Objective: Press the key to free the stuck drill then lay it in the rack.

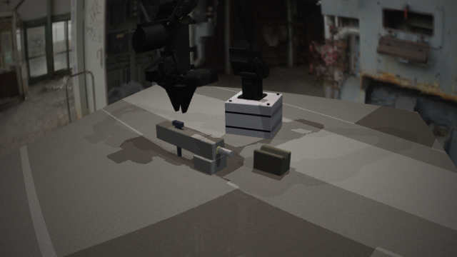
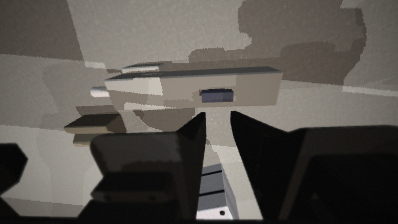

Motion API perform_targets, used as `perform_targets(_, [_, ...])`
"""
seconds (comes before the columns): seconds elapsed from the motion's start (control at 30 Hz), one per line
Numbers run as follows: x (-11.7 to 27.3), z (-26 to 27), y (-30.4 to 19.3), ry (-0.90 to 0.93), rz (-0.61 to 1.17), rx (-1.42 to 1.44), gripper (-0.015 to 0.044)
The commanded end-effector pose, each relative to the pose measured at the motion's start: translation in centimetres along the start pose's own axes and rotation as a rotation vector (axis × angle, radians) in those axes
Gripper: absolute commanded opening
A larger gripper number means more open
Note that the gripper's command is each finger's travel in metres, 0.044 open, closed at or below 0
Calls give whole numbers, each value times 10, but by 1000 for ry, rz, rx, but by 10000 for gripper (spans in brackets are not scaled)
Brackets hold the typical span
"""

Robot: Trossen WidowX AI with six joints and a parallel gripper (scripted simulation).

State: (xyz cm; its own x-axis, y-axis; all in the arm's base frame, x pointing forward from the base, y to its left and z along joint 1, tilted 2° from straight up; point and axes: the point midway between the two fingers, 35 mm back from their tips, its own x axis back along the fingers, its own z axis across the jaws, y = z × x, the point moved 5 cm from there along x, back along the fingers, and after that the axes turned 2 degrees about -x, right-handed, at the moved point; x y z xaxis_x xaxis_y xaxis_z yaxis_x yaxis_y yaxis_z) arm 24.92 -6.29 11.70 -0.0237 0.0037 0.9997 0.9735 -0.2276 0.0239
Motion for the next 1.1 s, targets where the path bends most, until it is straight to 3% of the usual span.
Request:
perform_targets(0.0, [35,0,8,-3,-33,0,184])
perform_targets(0.1, [63,1,7,-3,-33,0,262])
perform_targets(0.2, [54,3,9,-1,-42,24,341])
perform_targets(0.33, [28,45,20,-5,-39,455,440])
perform_targets(0.63, [-40,158,2,-15,-34,1549,440])
perform_targets(1.07, [-41,160,1,-15,-33,1570,440])
